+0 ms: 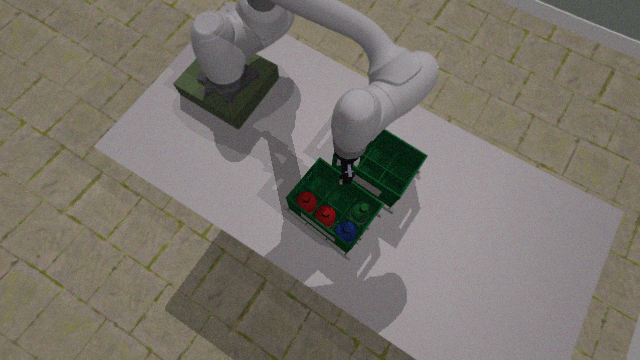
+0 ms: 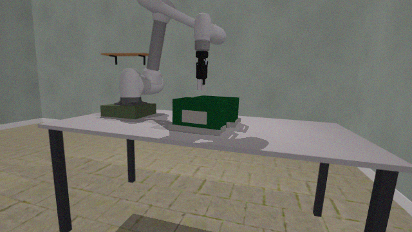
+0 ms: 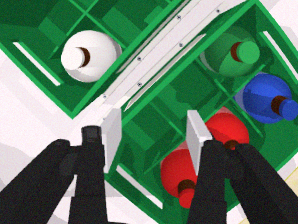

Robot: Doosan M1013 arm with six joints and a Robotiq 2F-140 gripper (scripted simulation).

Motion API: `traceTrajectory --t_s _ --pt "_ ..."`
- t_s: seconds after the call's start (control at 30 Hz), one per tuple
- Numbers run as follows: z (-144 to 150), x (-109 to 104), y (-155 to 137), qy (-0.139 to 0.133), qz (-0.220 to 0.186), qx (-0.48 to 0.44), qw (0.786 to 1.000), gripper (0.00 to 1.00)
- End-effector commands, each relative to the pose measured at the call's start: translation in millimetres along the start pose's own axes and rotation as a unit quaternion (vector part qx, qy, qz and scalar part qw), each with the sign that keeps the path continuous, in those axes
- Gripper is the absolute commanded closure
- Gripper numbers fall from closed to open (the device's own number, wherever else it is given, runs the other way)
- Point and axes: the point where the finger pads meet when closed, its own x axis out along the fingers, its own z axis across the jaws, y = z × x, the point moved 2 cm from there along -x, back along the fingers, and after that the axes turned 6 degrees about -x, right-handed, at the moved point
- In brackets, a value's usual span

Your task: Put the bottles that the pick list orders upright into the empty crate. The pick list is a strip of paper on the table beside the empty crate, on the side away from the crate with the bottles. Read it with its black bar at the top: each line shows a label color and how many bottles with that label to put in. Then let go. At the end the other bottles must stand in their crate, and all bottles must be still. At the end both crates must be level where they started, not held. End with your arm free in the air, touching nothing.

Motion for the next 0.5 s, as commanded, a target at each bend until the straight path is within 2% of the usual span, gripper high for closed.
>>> traceTrajectory --t_s 0.0,0.47 --pt "11 0 -8 0.0 -0.002 -0.002 1.0 0.62" --pt "68 0 -49 0.0 -0.002 -0.002 1.0 0.62"
